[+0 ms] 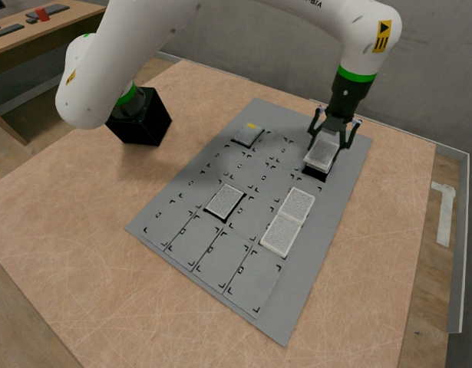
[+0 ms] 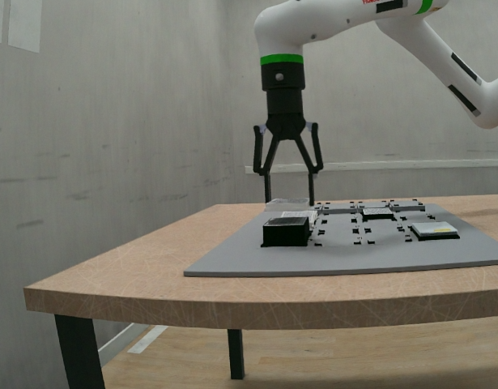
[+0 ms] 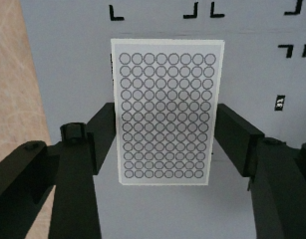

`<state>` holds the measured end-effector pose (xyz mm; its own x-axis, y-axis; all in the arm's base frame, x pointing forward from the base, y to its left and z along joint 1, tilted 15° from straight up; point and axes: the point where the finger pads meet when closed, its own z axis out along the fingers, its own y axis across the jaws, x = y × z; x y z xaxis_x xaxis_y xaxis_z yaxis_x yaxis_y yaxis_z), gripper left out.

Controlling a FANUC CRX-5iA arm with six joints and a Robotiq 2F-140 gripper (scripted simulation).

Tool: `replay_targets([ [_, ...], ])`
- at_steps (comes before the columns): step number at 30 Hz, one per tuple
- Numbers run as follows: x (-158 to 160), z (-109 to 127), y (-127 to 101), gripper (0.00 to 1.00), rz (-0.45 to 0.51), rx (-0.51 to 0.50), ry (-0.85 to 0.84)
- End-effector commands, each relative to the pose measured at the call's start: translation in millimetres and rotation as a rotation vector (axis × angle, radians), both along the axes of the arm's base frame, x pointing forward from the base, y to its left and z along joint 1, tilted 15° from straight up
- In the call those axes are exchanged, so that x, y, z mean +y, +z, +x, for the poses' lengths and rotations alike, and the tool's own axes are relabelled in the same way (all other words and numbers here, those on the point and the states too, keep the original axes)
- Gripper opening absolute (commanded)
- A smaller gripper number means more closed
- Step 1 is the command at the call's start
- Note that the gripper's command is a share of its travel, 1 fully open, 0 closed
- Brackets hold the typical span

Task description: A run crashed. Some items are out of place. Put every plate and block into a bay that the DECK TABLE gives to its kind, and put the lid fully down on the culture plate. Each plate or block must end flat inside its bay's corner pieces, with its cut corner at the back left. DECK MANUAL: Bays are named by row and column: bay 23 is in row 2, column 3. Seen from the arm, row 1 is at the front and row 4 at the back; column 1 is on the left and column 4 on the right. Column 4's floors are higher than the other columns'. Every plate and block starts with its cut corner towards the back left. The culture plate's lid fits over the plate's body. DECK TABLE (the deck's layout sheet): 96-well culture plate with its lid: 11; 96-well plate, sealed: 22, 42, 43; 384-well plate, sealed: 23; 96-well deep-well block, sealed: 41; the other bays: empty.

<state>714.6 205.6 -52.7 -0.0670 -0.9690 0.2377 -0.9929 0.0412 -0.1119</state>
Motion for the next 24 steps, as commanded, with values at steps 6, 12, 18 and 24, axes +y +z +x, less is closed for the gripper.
replay_targets([
  [6,-13.2,-18.2,2.4,0.10,-0.002,0.005,0.031],
  [12,-19.4,-26.9,2.9,0.10,-0.002,0.005,0.031],
  [18,-28.6,-39.9,3.8,0.10,-0.002,0.005,0.031],
  [24,-37.8,-53.0,4.7,0.10,-0.002,0.005,0.031],
])
